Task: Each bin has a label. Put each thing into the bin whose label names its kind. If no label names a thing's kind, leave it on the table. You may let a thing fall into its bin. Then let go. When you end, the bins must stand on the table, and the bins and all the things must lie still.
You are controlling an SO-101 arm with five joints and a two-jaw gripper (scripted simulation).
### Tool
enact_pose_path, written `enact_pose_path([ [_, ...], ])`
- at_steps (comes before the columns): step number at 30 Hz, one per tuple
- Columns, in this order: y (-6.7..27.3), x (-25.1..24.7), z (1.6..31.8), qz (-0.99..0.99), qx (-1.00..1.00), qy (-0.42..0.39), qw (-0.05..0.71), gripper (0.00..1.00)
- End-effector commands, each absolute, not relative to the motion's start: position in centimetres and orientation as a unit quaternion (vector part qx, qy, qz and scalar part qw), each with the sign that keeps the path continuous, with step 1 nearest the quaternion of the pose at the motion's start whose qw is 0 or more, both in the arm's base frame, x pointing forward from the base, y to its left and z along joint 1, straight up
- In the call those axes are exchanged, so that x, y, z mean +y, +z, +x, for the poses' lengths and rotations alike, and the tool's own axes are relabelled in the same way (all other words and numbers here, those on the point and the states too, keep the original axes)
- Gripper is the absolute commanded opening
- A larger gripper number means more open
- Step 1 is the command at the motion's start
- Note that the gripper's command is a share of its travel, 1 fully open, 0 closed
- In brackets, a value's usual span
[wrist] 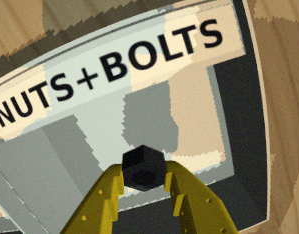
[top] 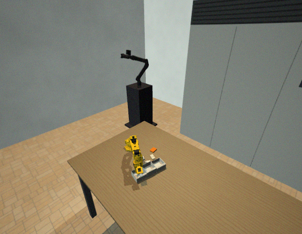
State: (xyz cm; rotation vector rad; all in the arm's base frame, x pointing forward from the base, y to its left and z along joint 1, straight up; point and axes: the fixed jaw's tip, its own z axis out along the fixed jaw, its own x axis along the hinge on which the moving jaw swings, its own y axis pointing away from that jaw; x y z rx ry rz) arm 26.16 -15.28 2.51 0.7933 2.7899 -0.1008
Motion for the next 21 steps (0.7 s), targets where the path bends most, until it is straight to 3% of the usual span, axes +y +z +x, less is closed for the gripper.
enact_pose_path([
  [1,4.34,-15.55,27.02,0.263,0.950,-0.046,0.161,0.00],
  [21,3.82,-15.57,27.05,0.263,0.950,-0.046,0.161,0.00],
])
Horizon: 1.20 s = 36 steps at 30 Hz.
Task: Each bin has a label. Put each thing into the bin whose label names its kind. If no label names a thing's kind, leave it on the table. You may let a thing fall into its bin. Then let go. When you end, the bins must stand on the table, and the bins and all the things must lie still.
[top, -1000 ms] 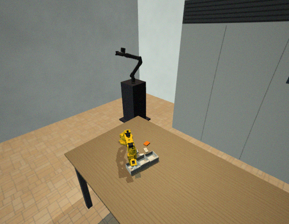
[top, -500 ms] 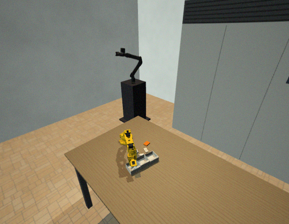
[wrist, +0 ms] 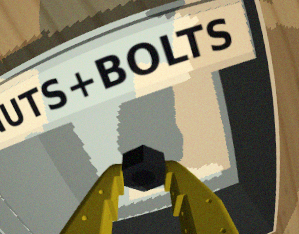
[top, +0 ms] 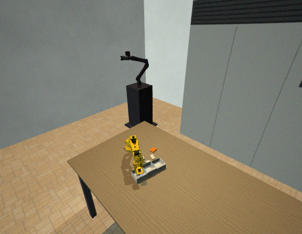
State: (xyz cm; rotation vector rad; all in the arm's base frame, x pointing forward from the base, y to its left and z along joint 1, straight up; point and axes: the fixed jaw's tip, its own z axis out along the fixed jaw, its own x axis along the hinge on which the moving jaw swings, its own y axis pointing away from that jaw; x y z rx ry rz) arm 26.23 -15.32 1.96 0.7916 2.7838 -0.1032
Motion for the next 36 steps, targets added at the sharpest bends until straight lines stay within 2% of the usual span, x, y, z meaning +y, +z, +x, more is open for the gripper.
enact_pose_path([
  [1,3.82,-15.57,27.05,0.263,0.950,-0.046,0.161,0.00],
  [9,3.82,-15.57,27.05,0.263,0.950,-0.046,0.161,0.01],
  [28,3.82,-15.57,27.05,0.263,0.950,-0.046,0.161,0.16],
  [36,3.82,-15.57,27.05,0.263,0.950,-0.046,0.161,0.17],
])
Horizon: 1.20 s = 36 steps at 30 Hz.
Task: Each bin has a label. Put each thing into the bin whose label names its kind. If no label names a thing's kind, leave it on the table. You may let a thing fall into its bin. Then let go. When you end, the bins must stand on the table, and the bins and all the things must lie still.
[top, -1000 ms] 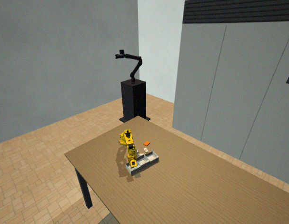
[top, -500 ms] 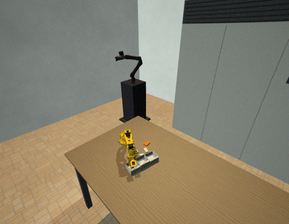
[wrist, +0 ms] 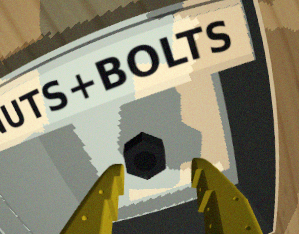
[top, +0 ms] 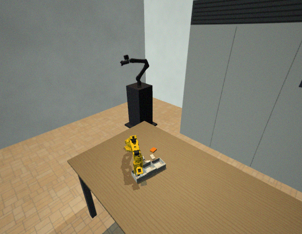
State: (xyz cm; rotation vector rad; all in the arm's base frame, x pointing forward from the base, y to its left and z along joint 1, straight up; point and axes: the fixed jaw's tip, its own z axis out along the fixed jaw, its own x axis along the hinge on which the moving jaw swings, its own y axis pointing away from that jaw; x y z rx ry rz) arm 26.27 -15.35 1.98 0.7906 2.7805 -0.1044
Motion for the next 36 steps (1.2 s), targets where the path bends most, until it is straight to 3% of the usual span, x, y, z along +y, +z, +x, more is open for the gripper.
enact_pose_path([
  [1,3.8,-15.6,27.0,0.263,0.950,-0.046,0.161,0.17],
  [25,8.2,-15.0,26.0,0.263,0.950,-0.046,0.161,0.17],
  [36,8.6,-14.9,25.9,0.263,0.950,-0.046,0.161,0.17],
])
